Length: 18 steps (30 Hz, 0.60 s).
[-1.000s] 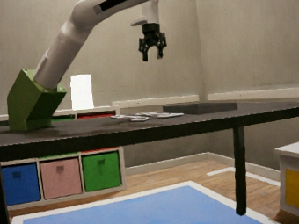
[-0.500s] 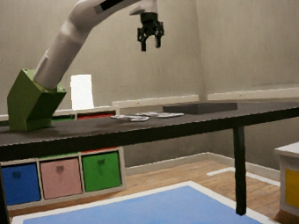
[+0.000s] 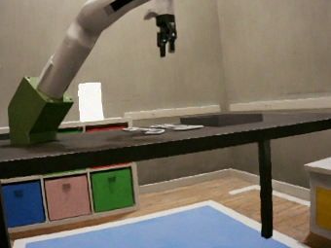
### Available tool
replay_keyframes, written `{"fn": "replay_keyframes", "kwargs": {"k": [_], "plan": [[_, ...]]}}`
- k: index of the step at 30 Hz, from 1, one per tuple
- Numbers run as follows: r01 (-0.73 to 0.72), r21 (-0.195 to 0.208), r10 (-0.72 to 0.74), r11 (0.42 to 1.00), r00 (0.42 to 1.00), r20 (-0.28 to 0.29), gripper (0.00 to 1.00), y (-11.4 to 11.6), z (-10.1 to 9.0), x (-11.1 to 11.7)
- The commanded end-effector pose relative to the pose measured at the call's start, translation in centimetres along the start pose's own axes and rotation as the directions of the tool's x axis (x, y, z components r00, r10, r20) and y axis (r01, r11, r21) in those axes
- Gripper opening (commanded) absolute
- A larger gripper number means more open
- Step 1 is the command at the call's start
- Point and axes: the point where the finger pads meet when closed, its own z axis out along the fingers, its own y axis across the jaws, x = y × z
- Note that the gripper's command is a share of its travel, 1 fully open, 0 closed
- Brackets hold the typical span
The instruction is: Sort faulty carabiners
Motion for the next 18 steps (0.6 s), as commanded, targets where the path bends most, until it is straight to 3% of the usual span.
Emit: {"fn": "replay_keyframes", "kwargs": {"k": [1, 4, 5, 9, 18], "plan": [[-0.007, -0.003, 0.007, 1.000, 1.000, 0.007, 1.00, 0.16, -0.23, 0.12], [-0.007, -0.003, 0.007, 1.000, 1.000, 0.007, 1.00, 0.16, -0.23, 0.12], [-0.279, 0.001, 0.279, 0.960, 0.960, 0.012, 1.00, 0.09, -0.11, 0.01], [-0.345, 0.002, 0.345, 0.939, 0.939, 0.015, 1.00, 0.09, -0.11, 0.01], [-0.345, 0.002, 0.345, 0.939, 0.939, 0.015, 1.00, 0.09, -0.11, 0.01]]}}
